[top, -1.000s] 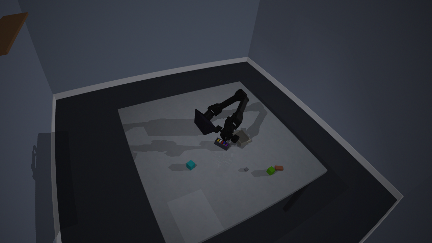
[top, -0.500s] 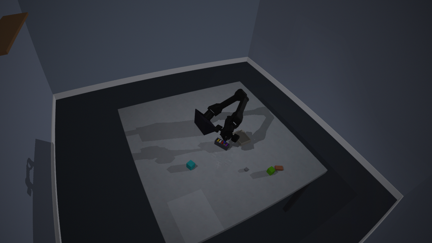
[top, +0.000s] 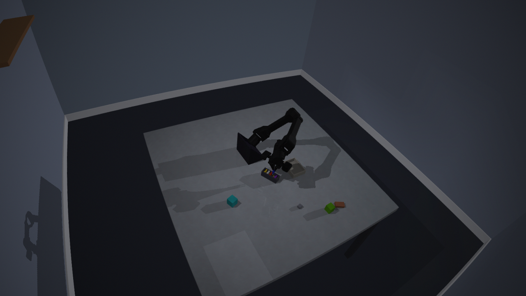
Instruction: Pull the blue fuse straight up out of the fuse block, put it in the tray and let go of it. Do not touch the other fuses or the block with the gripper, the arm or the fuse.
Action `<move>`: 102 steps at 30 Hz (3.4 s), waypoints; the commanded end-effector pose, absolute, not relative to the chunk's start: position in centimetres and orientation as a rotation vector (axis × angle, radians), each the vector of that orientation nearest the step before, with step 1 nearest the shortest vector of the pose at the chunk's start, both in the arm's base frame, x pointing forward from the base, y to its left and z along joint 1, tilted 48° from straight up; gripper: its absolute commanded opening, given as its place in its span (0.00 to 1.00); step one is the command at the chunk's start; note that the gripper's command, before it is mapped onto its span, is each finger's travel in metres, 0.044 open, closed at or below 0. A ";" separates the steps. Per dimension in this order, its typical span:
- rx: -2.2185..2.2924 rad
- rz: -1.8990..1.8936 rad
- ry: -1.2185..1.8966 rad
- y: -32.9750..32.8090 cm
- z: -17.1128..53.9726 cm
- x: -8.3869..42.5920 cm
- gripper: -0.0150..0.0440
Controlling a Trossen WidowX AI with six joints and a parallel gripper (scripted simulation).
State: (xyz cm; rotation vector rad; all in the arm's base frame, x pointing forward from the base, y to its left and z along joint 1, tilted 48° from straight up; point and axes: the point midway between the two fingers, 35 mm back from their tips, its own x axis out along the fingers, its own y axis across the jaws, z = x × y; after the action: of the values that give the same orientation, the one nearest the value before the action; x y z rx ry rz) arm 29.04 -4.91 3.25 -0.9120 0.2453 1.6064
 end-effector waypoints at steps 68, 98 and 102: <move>-0.918 1.607 0.244 8.0 14.7 28.5 0.30; -0.908 1.604 0.243 5.5 17.0 28.3 0.81; -0.908 1.604 0.243 5.5 17.0 28.3 0.81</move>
State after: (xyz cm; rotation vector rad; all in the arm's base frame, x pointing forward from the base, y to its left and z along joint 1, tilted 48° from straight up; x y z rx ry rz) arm 28.35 5.50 17.05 -0.9089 0.2419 1.6047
